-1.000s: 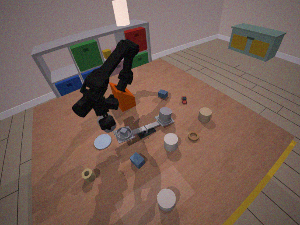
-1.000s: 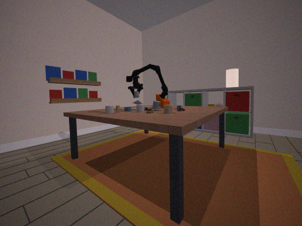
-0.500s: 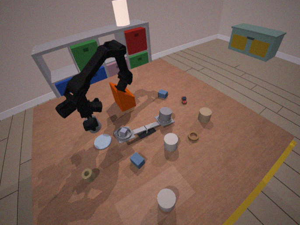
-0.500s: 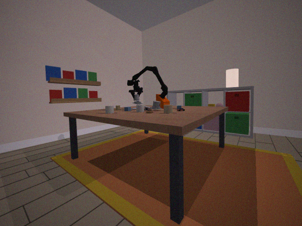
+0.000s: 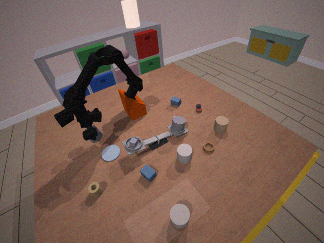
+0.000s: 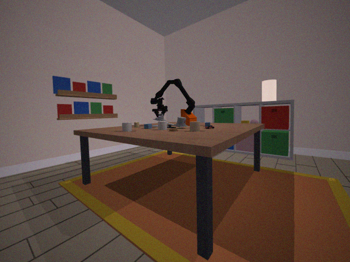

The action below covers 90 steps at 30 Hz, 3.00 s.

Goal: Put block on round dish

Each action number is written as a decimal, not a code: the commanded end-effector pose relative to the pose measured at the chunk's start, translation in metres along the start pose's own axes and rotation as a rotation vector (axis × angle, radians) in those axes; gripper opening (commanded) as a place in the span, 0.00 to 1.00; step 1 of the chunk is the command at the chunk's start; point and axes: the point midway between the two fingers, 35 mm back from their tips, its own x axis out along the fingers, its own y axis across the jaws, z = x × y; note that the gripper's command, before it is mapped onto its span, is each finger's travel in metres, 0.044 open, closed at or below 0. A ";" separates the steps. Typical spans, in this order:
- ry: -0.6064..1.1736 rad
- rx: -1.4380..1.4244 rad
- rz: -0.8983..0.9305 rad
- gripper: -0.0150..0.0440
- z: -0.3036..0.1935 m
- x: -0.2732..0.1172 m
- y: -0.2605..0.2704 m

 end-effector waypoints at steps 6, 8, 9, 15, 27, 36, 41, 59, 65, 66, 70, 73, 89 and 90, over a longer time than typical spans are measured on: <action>0.001 -0.008 0.001 0.25 -0.001 0.021 0.004; 0.000 -0.008 0.001 0.25 -0.001 0.033 0.004; 0.000 -0.008 0.000 0.25 0.000 0.038 0.004; 0.000 -0.008 0.000 0.25 0.000 0.043 0.004; 0.000 -0.009 0.000 0.25 0.000 0.061 0.004; 0.003 -0.014 0.002 0.65 -0.002 0.056 0.004; 0.003 -0.014 0.002 0.88 -0.002 0.056 0.004; 0.068 -0.086 0.022 0.73 0.000 -0.011 -0.024; 0.069 0.053 0.014 0.69 0.006 -0.015 -0.034; 0.069 0.088 0.012 0.69 0.008 -0.016 -0.036; 0.069 0.226 0.004 0.69 0.014 -0.020 -0.046; 0.068 0.330 -0.001 0.69 0.019 -0.022 -0.053; 0.053 0.884 -0.025 0.69 0.051 -0.034 -0.089; 0.051 0.918 -0.026 0.69 0.053 -0.035 -0.092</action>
